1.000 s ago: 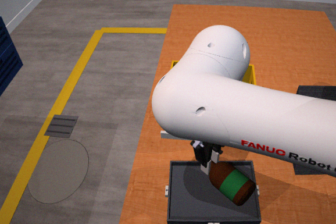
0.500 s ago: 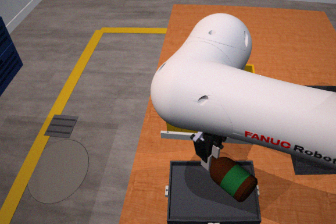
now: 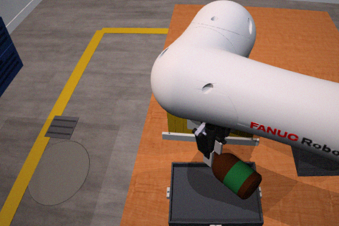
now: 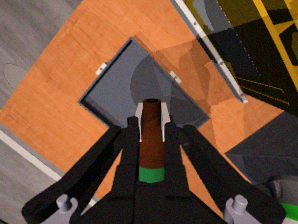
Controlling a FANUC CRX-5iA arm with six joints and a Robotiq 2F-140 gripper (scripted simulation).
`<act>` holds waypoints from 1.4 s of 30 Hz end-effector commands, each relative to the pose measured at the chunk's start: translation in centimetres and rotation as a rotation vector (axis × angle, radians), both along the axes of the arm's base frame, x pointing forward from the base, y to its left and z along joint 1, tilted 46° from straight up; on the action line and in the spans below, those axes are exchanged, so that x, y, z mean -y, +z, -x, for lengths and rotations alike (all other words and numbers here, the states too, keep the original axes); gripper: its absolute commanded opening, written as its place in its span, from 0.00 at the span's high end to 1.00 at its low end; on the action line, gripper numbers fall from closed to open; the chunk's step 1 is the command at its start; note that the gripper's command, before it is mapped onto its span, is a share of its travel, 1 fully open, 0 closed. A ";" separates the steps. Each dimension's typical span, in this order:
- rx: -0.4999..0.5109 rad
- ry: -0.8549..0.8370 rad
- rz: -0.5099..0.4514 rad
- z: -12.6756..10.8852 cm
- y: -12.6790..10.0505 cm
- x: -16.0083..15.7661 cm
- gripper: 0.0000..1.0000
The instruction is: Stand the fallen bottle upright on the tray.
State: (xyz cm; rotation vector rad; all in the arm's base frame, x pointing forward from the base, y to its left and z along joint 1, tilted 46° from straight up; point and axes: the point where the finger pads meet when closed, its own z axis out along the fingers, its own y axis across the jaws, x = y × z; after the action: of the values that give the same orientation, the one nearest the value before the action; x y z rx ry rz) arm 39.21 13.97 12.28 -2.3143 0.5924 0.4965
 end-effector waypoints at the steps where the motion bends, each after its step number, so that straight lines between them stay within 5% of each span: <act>1: 0.000 0.000 0.000 -0.1 0.5 0.5 1.00; 42: 0.000 0.000 0.000 -1.0 3.8 3.8 1.00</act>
State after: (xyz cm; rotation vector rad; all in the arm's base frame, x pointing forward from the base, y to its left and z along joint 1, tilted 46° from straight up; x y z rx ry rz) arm 40.17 10.30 15.91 -2.3143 0.5923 0.4966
